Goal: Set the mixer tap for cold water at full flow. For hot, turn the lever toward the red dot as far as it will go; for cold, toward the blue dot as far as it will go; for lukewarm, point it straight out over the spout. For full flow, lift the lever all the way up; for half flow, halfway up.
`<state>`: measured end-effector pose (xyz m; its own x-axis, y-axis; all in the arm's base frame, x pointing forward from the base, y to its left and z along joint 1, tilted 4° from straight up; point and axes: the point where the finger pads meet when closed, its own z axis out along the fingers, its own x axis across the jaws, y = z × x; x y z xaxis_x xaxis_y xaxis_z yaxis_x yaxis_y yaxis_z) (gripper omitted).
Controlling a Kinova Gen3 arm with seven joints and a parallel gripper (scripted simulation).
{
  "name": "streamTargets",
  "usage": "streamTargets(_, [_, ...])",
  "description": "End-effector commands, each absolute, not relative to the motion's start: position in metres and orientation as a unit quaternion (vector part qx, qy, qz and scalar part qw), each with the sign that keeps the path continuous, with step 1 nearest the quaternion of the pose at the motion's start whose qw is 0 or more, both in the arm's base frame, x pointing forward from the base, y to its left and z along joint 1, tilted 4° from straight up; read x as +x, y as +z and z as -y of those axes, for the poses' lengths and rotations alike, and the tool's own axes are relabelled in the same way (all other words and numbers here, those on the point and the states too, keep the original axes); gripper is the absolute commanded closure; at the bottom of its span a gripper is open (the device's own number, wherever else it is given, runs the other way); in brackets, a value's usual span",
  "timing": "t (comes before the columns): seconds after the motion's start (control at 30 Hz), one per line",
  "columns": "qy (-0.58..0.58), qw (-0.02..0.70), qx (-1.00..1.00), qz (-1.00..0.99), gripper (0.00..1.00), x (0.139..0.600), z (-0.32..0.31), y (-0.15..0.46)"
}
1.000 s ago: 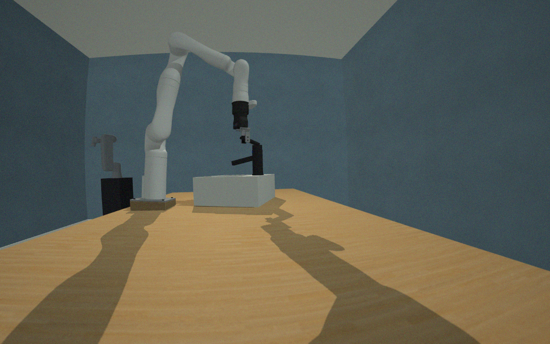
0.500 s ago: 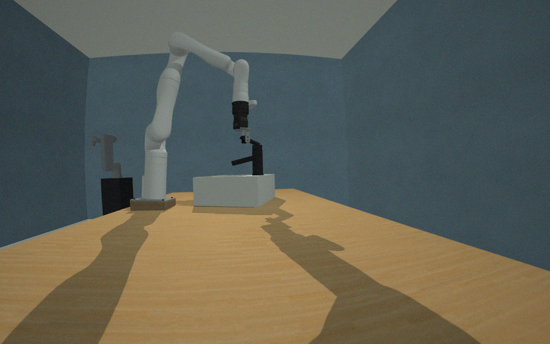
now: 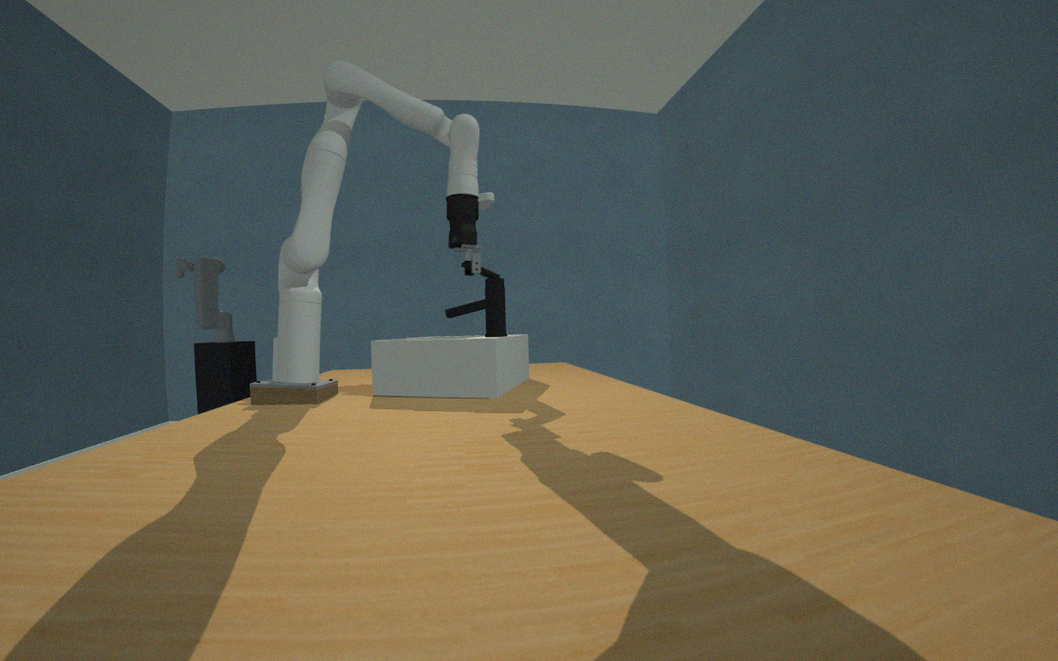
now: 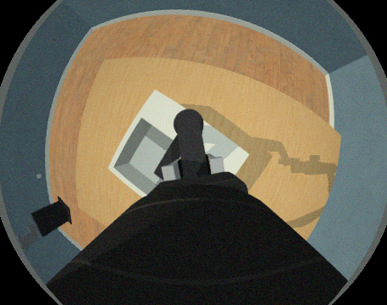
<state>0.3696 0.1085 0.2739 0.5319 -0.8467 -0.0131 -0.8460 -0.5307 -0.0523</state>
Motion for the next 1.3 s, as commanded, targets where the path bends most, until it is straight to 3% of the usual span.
streamTargets(0.0, [-0.01,0.033,-0.875,-0.483,1.0,0.3727,-0.1102,0.2798])
streamTargets(1.07, [-0.01,0.033,-0.875,-0.483,1.0,0.3727,-0.1102,0.2798])
streamTargets(1.1, [-0.01,0.033,-0.875,-0.483,0.0,0.3727,-0.1102,0.2798])
streamTargets(1.27, [-0.01,0.033,-0.875,-0.483,0.0,0.3727,-0.1102,0.2798])
